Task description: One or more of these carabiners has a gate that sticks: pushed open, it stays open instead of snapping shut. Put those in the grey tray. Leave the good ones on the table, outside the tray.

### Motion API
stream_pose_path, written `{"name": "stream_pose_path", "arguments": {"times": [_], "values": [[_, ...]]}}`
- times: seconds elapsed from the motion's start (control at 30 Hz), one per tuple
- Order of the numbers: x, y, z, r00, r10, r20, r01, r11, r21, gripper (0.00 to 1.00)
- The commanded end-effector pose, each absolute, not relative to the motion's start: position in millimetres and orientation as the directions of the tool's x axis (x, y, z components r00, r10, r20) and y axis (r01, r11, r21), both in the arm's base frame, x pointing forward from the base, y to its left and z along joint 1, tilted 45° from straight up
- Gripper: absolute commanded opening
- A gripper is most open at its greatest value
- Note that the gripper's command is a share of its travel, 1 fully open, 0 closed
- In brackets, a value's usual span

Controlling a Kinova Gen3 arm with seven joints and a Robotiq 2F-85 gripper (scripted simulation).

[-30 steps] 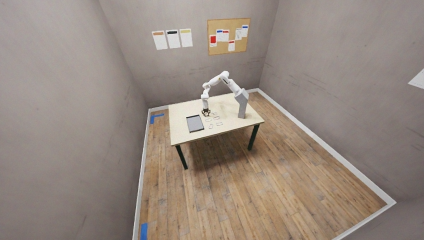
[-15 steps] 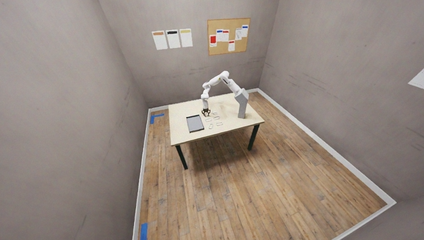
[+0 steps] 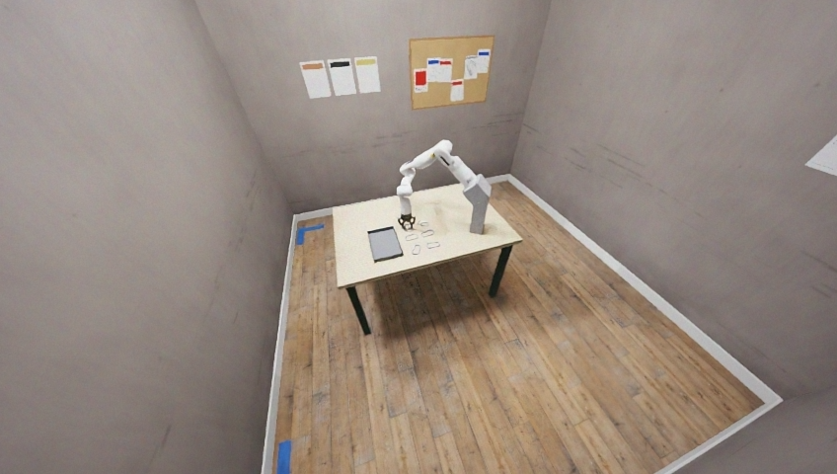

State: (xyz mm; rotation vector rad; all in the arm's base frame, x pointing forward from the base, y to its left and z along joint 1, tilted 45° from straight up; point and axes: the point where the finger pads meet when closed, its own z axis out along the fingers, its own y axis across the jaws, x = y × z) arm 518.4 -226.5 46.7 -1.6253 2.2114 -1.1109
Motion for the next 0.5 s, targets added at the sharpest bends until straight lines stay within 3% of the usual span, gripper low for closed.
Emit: {"name": "stream_pose_path", "arguments": {"times": [0.0,0.47], "values": [[519.0,-227.2,46.9,-0.387,-0.88,0.274,-0.745,0.124,-0.656,0.59],[518.6,-226.5,47.3,-0.386,-0.881,0.274,-0.745,0.122,-0.655,0.57]]}}
